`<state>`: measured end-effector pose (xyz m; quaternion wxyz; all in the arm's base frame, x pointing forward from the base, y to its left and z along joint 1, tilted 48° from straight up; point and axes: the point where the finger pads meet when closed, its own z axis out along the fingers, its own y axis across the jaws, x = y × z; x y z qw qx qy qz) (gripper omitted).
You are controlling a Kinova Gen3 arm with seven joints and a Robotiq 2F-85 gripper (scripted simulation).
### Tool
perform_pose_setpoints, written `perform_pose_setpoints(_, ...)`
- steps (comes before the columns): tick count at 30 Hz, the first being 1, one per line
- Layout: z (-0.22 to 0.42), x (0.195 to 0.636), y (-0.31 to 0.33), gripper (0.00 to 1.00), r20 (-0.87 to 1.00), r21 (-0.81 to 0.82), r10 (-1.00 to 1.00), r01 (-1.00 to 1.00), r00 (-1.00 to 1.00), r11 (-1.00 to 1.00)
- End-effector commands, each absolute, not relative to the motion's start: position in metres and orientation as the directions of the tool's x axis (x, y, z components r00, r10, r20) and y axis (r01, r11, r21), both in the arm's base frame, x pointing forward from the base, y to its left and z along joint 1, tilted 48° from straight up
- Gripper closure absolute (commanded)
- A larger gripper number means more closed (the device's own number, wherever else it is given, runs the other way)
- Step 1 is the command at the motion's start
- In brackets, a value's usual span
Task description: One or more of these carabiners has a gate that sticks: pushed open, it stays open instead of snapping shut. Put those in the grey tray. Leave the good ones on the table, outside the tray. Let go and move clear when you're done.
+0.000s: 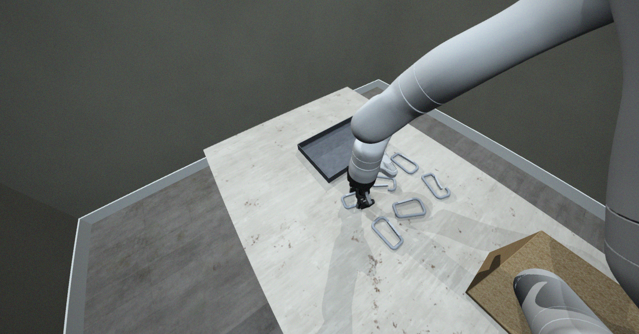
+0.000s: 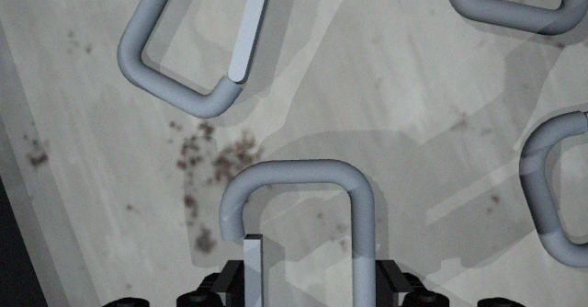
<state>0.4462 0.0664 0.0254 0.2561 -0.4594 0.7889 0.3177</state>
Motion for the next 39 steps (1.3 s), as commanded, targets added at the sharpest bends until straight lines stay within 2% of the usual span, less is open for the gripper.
perform_pose_setpoints(1,0.0256,0.4466,0.0657,0.43,-0.696,0.265,-0.562,-0.887,-0.447,0.377)
perform_pose_setpoints(39,0.0258,0.4467,0.0654,0.45,-0.696,0.265,-0.562,-0.887,-0.447,0.378)
